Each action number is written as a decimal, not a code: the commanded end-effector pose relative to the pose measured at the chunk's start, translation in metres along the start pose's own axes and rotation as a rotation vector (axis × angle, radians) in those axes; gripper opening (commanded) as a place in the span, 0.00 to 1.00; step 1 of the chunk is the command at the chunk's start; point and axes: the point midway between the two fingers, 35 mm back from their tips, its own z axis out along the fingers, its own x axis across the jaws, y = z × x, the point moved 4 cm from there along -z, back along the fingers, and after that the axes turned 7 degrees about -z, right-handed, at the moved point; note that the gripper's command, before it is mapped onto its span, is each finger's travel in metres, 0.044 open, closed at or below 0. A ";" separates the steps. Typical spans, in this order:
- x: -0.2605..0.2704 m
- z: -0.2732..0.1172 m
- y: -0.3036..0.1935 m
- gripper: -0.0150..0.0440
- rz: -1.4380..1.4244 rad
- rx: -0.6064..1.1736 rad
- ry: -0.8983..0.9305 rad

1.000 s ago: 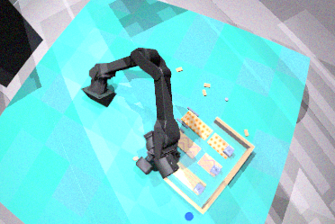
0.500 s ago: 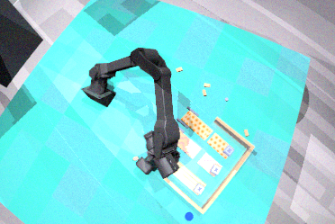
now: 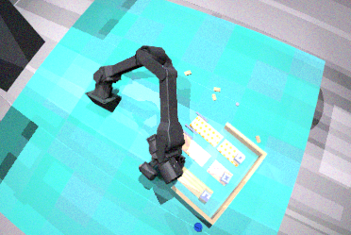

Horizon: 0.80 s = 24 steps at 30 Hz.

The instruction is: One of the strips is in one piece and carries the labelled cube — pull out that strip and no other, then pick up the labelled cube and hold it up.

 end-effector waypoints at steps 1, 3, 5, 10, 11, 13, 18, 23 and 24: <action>0.002 0.006 -0.011 0.25 0.000 0.023 0.000; 0.002 0.006 -0.013 0.25 0.000 0.023 0.000; 0.003 0.006 -0.016 0.25 0.000 0.023 0.000; 0.003 0.006 -0.024 0.25 0.000 0.023 0.000; 0.004 0.006 -0.026 0.25 0.001 0.023 0.000; 0.004 0.006 -0.029 0.25 0.001 0.023 0.000; 0.005 0.006 -0.036 0.25 0.001 0.024 0.000; 0.006 0.006 -0.044 0.25 0.001 0.024 0.000; 0.006 0.005 -0.045 0.25 0.001 0.024 0.000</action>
